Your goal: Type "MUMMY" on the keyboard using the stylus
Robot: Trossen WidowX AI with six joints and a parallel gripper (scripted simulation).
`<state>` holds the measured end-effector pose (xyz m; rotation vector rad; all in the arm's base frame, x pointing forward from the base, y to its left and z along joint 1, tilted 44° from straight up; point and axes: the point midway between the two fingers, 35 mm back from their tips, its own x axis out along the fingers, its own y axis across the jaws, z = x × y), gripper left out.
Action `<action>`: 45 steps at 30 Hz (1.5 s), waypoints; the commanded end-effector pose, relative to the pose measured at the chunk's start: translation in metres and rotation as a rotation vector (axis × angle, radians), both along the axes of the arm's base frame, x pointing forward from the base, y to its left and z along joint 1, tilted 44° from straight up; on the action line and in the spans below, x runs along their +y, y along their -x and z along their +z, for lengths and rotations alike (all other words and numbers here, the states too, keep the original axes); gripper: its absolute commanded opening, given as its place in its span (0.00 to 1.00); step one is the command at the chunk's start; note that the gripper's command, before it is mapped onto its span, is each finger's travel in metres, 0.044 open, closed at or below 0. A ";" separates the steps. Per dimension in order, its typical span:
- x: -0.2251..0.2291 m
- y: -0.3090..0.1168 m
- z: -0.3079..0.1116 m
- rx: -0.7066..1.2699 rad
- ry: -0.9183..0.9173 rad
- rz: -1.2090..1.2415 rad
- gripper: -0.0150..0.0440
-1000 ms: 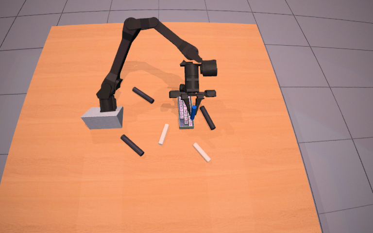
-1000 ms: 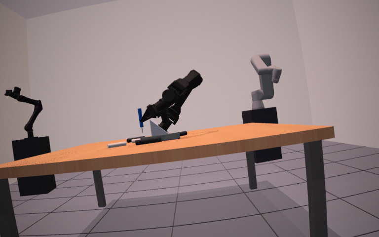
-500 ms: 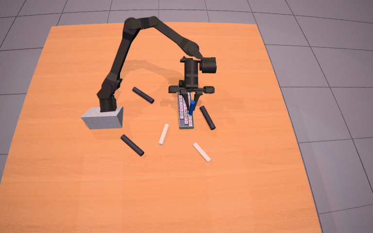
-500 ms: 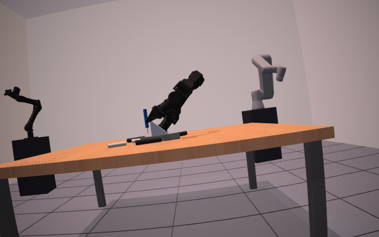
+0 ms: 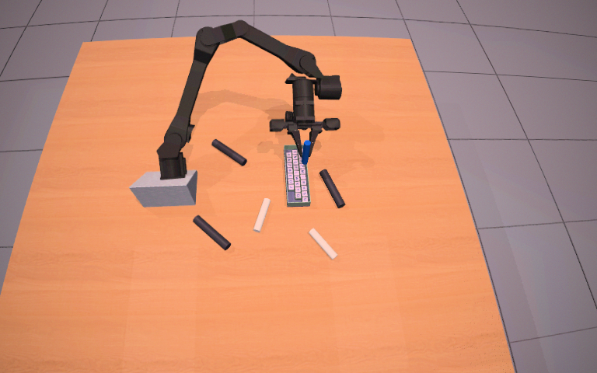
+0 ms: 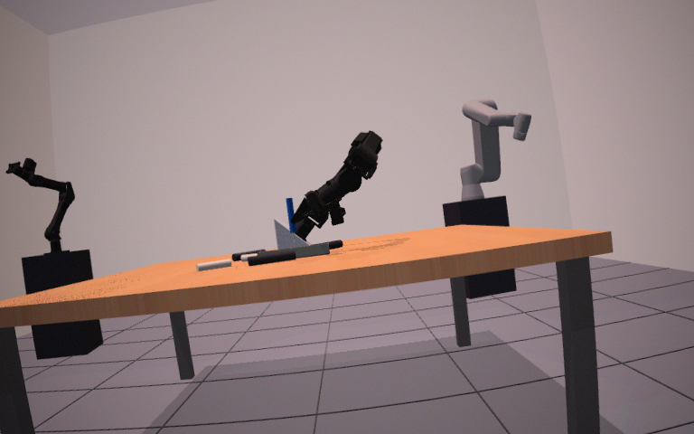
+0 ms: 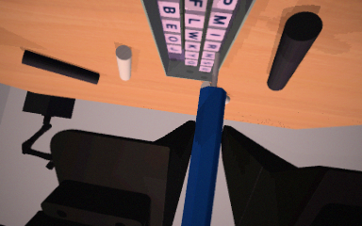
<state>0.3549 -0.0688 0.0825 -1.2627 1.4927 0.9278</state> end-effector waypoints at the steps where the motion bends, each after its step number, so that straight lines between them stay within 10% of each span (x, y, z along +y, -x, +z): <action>1: 0.005 0.001 -0.007 0.007 0.000 -0.002 0.25; 6: 0.008 0.000 -0.009 0.007 -0.001 -0.002 0.39; 45: 0.020 -0.002 -0.022 0.007 -0.001 -0.002 0.39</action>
